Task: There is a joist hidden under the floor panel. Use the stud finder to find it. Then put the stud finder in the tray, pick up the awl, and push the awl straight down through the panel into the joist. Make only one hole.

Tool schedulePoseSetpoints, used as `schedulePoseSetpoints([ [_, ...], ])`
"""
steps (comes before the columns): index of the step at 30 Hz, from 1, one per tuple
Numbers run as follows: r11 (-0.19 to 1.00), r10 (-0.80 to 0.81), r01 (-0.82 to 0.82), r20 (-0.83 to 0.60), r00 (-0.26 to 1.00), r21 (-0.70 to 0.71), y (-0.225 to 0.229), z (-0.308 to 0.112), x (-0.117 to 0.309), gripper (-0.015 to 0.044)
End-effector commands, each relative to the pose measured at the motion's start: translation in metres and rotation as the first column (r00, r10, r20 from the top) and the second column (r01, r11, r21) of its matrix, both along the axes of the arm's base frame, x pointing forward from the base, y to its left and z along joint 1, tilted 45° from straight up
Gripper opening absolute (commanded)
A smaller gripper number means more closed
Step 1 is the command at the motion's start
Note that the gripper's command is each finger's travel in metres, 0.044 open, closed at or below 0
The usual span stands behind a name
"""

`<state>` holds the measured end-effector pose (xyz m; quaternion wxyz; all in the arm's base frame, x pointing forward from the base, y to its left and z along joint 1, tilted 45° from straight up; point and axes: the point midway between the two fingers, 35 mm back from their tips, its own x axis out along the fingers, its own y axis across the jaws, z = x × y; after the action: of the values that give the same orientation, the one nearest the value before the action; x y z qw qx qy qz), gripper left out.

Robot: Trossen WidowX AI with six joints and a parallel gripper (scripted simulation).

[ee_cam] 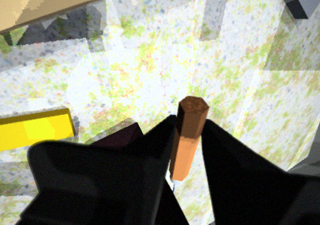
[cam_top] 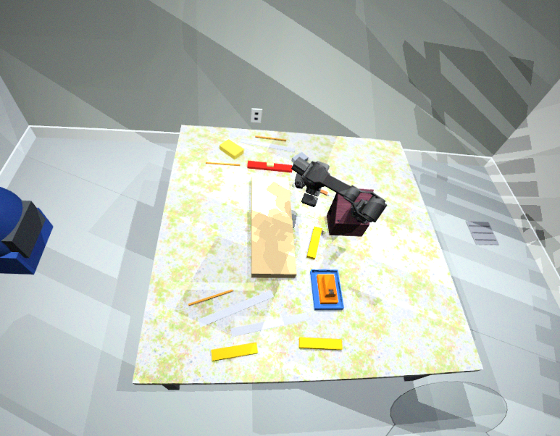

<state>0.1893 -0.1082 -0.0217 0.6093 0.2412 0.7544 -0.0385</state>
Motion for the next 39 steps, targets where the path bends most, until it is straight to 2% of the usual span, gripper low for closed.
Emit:
schedulePoseSetpoints([
  [1,0.993,-0.068,0.065,-0.023,0.997,-0.094,-0.003,0.006,-0.006,0.0],
  [12,0.889,-0.3,0.276,-0.007,0.954,-0.365,-0.012,0.02,-0.025,0.0],
  [23,0.657,-0.512,0.502,0.156,0.845,-0.562,-0.022,0.035,-0.043,0.0],
  [31,0.429,-0.613,0.663,0.341,0.713,-0.614,-0.03,0.046,-0.055,0.0],
  [39,0.177,-0.648,0.803,0.547,0.53,-0.569,-0.037,0.057,-0.067,0.0],
])
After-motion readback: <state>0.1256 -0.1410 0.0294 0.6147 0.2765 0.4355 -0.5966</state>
